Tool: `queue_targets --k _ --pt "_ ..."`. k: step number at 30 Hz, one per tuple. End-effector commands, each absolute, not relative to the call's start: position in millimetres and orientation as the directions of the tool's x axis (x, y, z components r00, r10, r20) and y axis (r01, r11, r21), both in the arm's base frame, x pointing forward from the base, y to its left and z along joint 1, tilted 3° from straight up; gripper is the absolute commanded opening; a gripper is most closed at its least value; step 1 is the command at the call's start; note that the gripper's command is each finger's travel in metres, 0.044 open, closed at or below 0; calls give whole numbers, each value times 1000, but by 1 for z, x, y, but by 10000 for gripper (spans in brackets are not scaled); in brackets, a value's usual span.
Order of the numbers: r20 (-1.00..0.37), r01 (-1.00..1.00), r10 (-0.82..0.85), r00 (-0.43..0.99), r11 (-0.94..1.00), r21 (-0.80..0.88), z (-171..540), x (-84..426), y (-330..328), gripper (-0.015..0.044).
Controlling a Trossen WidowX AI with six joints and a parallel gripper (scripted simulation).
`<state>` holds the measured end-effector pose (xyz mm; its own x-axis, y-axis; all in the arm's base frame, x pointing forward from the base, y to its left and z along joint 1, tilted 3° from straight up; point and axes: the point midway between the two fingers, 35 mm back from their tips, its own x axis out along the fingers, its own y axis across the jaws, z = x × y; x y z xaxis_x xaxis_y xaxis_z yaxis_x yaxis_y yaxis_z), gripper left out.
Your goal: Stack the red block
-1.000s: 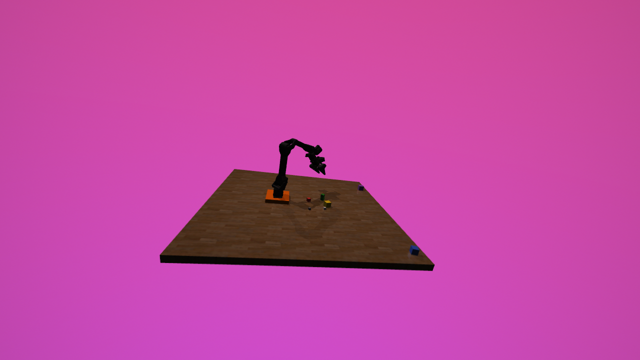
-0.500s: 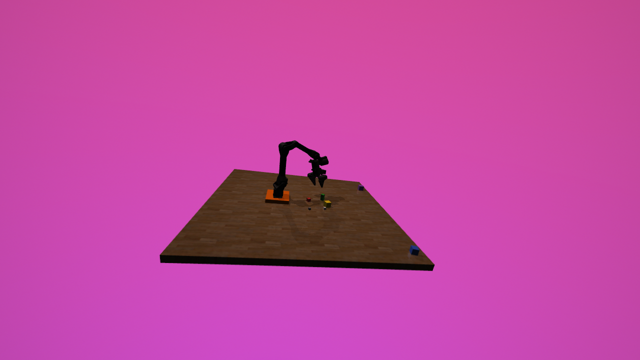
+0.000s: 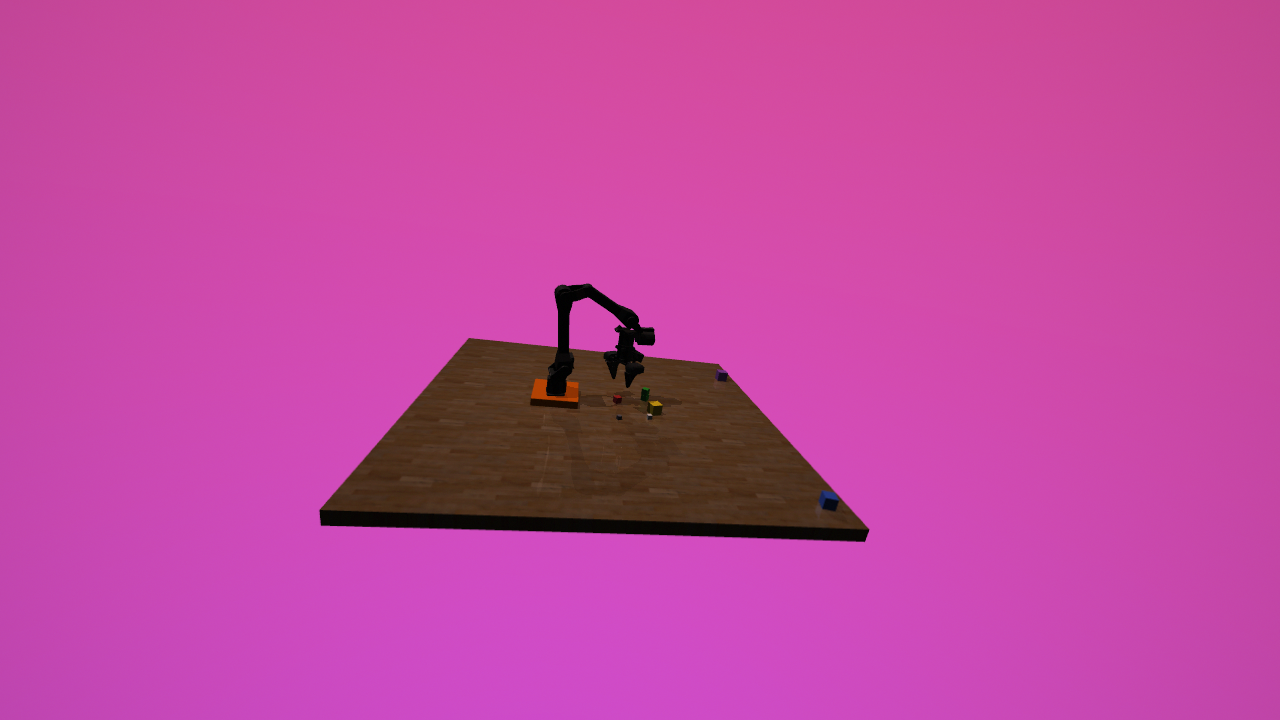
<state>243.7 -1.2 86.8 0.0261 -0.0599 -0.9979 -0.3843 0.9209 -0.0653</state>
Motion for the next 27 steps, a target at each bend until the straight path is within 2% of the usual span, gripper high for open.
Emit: queue_targets --k 1,8,27 --pt "-999 -385 -51 16 921 -53 83 242 -2 440" --pt "-999 -385 -51 16 921 -53 47 242 -4 440" --pt "-999 -385 -51 16 921 -53 26 243 -4 440"
